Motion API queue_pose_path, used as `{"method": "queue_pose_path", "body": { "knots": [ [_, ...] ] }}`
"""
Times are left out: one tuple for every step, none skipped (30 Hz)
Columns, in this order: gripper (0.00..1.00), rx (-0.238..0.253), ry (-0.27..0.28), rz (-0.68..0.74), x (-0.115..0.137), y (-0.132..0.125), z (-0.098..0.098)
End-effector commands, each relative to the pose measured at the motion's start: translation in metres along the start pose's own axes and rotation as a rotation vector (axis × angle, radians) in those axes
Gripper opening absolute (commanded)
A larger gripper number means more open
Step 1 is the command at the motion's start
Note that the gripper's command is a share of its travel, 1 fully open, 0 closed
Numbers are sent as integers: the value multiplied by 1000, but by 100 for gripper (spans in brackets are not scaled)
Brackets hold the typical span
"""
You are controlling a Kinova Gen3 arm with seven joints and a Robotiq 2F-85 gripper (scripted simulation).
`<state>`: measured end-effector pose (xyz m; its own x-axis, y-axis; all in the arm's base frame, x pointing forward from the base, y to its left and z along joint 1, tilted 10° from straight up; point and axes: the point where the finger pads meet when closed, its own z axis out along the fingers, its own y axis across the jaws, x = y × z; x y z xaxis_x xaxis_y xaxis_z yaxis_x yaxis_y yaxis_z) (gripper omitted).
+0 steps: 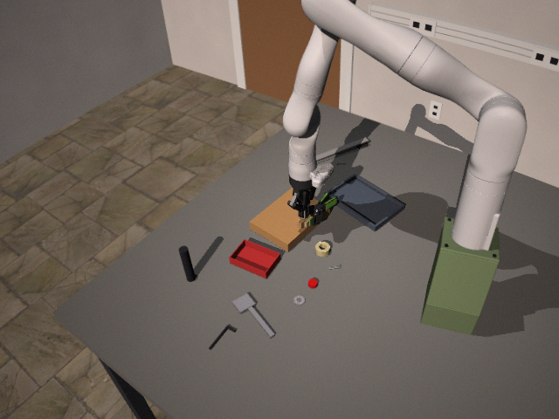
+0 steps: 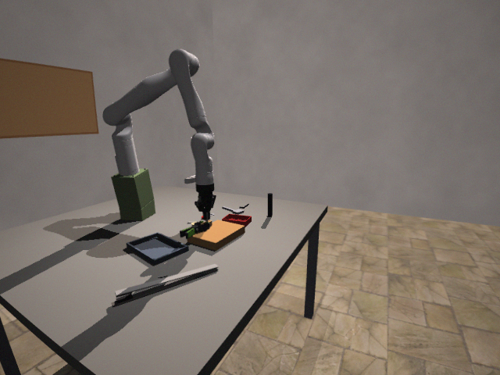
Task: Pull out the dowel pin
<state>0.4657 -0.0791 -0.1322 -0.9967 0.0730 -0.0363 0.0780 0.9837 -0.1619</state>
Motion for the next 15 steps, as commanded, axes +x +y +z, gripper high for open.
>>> {"method": "queue_pose_path", "body": {
  "knots": [
    [10,0,-4,39,-2,0,-2],
    [10,0,-4,54,-2,0,-2],
    [10,0,-4,69,-2,0,-2],
    [10,0,-4,84,-2,0,-2],
    [10,0,-4,99,-2,0,-2],
    [10,0,-4,114,-2,0,-2],
    [10,0,-4,129,-2,0,-2],
    [10,0,-4,144,-2,0,-2],
    [10,0,-4,159,-2,0,-2],
    [10,0,-4,174,-2,0,-2],
    [10,0,-4,189,-2,0,-2],
    [10,0,-4,204,-2,0,-2],
    [10,0,-4,219,-2,0,-2],
    [10,0,-4,234,-2,0,-2],
    [10,0,-4,234,-2,0,-2]
  ]
}}
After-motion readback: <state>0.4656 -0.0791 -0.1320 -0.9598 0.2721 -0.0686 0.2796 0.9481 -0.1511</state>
